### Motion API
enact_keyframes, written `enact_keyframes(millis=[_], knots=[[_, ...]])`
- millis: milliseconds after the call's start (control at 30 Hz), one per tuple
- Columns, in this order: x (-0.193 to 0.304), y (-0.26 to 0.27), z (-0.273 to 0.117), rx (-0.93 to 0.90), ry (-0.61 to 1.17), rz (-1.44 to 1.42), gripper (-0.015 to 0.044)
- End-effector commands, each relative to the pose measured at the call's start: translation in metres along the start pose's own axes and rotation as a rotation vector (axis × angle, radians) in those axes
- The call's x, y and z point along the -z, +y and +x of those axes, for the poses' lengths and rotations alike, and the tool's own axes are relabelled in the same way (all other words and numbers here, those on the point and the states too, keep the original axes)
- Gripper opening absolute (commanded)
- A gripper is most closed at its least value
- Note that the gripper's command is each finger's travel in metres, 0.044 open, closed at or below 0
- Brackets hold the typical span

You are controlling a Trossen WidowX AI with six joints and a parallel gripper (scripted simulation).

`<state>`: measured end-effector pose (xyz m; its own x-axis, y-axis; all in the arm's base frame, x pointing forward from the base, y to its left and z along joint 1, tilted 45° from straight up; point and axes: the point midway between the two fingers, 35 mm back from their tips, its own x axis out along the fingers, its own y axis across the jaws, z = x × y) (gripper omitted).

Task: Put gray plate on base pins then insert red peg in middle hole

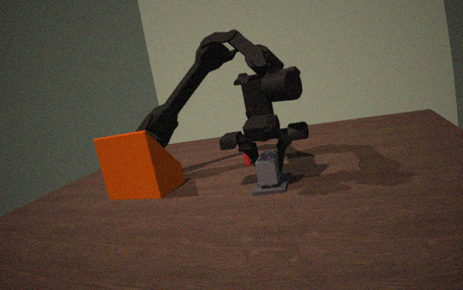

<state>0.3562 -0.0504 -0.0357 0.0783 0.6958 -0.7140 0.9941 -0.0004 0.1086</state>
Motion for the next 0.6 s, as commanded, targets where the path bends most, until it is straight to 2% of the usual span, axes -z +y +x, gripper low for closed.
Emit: enact_keyframes(millis=[0, 433, 467, 567], knots=[[0.0001, 0.0003, -0.0007, -0.001, -0.001, -0.003, 0.0079], [0.0001, 0.0003, -0.0007, -0.001, -0.001, -0.003, 0.0420], [0.0001, 0.0003, -0.0007, -0.001, -0.001, -0.003, 0.0440], [0.0001, 0.0003, -0.0007, -0.001, -0.001, -0.003, 0.0440]])
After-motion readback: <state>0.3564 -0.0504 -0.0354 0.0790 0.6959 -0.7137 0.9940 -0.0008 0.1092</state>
